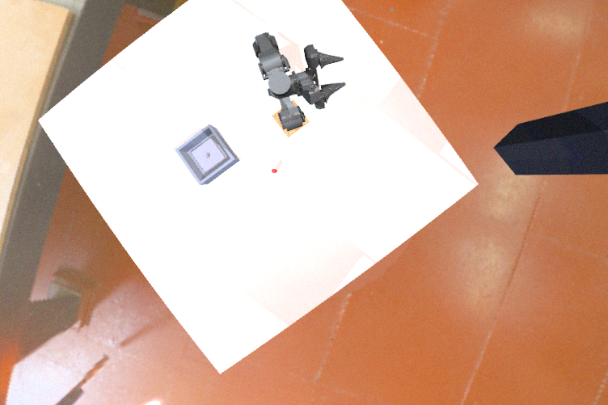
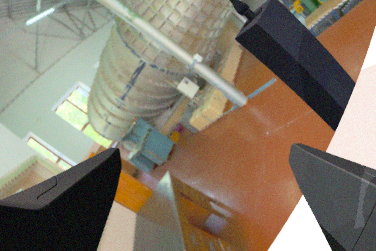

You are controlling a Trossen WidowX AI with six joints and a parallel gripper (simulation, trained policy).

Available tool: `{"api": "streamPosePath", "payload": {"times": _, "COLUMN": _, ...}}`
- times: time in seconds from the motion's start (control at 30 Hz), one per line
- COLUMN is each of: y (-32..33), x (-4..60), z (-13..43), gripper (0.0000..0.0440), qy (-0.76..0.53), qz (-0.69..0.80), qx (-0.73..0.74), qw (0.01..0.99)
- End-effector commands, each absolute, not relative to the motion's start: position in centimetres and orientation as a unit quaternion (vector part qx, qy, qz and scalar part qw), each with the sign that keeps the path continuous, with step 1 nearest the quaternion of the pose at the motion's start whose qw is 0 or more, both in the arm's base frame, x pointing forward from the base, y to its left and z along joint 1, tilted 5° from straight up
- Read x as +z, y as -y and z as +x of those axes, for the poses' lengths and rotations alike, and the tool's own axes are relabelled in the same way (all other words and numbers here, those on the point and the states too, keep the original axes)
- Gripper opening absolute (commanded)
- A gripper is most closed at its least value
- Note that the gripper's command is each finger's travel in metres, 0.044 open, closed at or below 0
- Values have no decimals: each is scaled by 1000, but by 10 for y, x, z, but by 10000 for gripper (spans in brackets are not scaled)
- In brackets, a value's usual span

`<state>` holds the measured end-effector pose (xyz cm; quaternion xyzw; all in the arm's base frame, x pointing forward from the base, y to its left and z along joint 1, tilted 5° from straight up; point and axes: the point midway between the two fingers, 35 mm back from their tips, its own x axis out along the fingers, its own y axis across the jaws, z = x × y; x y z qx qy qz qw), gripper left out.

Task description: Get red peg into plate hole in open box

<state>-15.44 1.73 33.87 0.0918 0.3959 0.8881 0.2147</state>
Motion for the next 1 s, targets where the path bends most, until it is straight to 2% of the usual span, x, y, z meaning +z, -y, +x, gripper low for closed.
{"api": "streamPosePath", "payload": {"times": 0.0, "y": -23, "x": 339, "z": -152, "gripper": 423, "qy": -395, "qz": 98, "qx": 884, "qw": 230}}
{"api": "streamPosePath", "payload": {"times": 0.03, "y": -29, "x": 339, "z": -150, "gripper": 440, "qy": -397, "qz": 104, "qx": 878, "qw": 246}}
{"api": "streamPosePath", "payload": {"times": 0.53, "y": -105, "x": 318, "z": -95, "gripper": 440, "qy": -472, "qz": 195, "qx": 743, "qw": 433}}
{"api": "streamPosePath", "payload": {"times": 0.97, "y": -143, "x": 285, "z": -30, "gripper": 440, "qy": -521, "qz": 260, "qx": 581, "qw": 569}}
